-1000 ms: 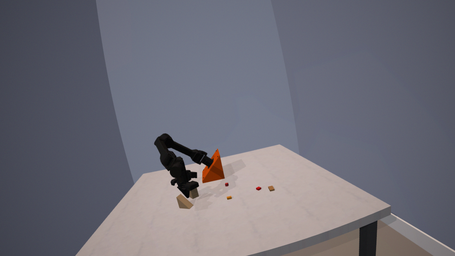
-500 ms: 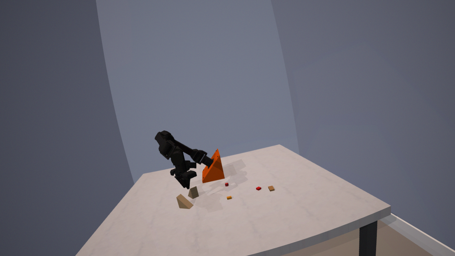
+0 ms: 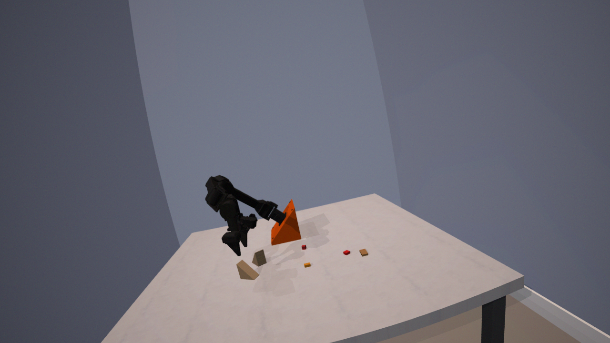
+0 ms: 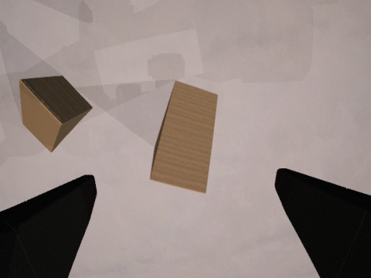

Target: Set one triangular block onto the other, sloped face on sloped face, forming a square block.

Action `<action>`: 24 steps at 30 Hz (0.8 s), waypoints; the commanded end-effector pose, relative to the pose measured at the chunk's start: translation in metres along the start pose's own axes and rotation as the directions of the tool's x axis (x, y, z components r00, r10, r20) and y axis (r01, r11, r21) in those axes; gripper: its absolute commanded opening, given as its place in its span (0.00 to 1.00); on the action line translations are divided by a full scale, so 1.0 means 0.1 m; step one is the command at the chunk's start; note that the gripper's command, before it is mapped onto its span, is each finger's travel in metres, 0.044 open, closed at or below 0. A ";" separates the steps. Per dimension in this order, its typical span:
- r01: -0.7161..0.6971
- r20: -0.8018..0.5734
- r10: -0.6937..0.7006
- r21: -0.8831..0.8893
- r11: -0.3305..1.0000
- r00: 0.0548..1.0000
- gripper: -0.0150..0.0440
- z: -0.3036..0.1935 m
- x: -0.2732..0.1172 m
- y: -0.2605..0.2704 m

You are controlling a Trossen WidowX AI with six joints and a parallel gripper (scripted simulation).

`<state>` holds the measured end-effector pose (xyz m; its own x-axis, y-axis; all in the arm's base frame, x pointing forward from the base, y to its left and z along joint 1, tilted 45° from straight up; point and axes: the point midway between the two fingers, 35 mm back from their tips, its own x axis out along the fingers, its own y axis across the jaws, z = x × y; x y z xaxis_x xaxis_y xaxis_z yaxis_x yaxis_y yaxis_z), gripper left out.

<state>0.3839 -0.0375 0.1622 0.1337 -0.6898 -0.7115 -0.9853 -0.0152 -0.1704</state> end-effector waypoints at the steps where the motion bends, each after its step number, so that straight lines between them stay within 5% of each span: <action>1: -0.021 -0.013 0.027 0.326 0.945 1.000 1.00 -0.07 0.04 -0.05; 24: -0.021 -0.012 0.027 0.326 0.945 1.000 1.00 -0.06 0.23 -0.07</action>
<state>0.3925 -0.0514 0.1594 0.1181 -0.6932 -0.7110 -0.8942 0.2371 -0.3797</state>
